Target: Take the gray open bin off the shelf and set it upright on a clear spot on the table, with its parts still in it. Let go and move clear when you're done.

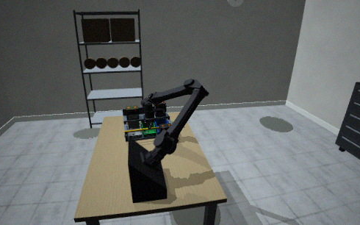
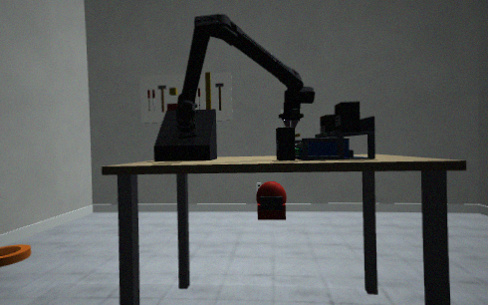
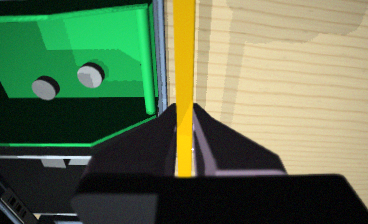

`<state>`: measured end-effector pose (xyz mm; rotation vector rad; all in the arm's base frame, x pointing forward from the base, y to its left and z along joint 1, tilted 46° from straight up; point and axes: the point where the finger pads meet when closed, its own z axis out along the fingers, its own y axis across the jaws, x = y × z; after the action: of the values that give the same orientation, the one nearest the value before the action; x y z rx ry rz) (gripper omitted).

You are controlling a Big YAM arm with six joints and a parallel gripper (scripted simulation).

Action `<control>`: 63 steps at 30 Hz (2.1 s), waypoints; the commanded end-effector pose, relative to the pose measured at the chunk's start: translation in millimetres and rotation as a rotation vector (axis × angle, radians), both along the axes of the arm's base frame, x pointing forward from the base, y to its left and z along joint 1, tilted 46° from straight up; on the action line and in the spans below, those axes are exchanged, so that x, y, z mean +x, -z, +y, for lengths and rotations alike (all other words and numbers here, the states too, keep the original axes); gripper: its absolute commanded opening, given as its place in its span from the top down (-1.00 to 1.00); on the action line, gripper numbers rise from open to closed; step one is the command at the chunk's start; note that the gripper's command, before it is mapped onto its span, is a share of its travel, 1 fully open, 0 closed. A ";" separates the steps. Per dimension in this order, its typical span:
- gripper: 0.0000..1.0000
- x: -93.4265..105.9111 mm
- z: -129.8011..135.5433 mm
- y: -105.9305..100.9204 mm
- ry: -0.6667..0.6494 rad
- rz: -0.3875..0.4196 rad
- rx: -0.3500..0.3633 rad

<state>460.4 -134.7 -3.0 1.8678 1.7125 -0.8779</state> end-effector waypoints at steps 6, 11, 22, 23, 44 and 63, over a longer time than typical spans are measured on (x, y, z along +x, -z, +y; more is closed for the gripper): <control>1.00 30.3 22.0 -35.8 -0.023 -0.090 -0.001; 1.00 30.9 26.6 -40.3 -0.023 -0.090 0.000; 1.00 32.0 34.6 -48.2 -0.023 -0.091 0.000; 1.00 32.1 35.5 -49.0 -0.023 -0.091 0.001; 1.00 33.9 50.6 -63.9 -0.023 -0.092 0.002; 1.00 35.1 60.5 -73.6 -0.023 -0.093 0.003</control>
<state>468.2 -94.1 37.3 1.8677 1.7090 -0.8812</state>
